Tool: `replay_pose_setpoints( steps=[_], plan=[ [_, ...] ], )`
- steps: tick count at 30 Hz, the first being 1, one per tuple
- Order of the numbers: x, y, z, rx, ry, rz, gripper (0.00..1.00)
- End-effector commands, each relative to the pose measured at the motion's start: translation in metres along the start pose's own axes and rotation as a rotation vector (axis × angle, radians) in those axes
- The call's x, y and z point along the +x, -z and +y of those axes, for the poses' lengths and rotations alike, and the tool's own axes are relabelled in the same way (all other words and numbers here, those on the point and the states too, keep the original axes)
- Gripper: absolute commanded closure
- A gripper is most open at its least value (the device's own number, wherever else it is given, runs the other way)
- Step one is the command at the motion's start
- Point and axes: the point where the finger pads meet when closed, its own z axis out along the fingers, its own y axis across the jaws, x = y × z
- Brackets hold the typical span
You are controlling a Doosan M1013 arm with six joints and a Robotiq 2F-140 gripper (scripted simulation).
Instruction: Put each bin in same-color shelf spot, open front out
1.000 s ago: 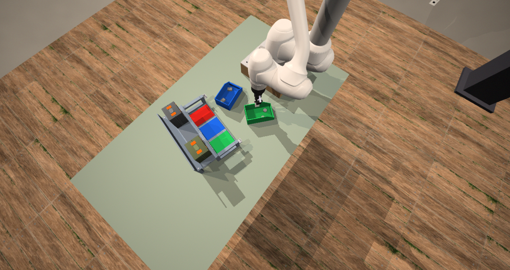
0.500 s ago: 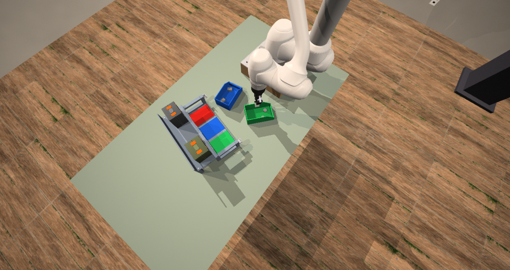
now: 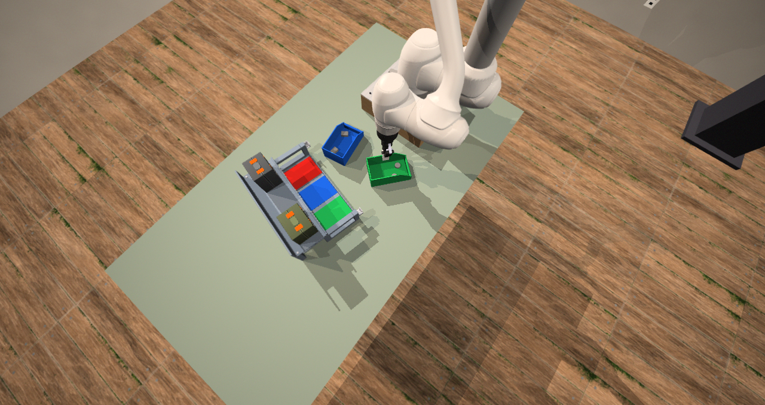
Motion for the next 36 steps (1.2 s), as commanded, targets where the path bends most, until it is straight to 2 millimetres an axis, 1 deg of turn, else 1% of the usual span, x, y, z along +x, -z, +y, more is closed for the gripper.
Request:
replay_pose_setpoints(
  steps=[1,36],
  plan=[
    [0.0038,-0.0031,-0.0029,0.004,0.006,0.006,0.90],
    [0.0038,0.0012,-0.0029,0.004,0.006,0.006,0.90]
  ],
)
